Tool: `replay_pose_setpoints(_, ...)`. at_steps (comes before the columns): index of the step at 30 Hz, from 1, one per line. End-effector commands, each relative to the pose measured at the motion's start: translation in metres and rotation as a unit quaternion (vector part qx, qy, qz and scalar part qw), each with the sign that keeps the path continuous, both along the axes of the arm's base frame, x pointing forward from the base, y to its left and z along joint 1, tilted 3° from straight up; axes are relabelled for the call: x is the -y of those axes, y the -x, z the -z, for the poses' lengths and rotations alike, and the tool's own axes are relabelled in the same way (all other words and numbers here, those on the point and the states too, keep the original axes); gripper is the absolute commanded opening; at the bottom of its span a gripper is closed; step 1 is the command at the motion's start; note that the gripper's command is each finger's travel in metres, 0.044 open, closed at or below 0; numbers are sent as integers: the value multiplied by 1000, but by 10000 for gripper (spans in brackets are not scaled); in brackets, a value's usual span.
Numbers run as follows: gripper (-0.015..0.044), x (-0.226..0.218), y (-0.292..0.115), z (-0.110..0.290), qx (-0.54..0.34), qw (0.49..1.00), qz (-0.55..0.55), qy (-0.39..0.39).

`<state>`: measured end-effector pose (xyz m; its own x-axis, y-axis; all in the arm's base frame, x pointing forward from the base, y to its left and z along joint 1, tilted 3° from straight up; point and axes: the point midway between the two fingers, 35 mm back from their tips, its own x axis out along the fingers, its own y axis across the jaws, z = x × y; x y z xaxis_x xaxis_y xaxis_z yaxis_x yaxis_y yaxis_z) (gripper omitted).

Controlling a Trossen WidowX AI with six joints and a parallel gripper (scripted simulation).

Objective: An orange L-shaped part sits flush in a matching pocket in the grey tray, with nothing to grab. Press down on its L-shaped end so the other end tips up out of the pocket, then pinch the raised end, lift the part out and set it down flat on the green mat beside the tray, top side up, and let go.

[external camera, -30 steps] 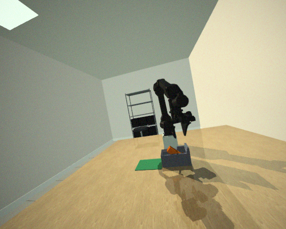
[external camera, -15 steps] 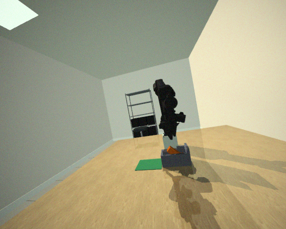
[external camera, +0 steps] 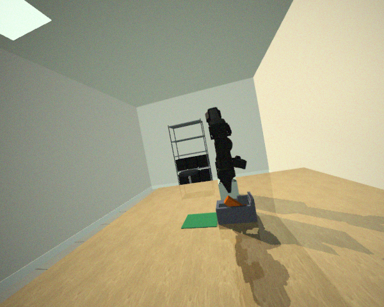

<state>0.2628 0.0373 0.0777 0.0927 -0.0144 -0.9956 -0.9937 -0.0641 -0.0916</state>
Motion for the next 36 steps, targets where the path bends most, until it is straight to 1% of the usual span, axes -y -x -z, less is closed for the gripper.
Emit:
replay_pose_setpoints(1, 280, 0, 2, 12, -8, 1000, -5, 0)
replay_pose_setpoints(36, 280, 1, -1, 60, -8, 1000, -5, 0)
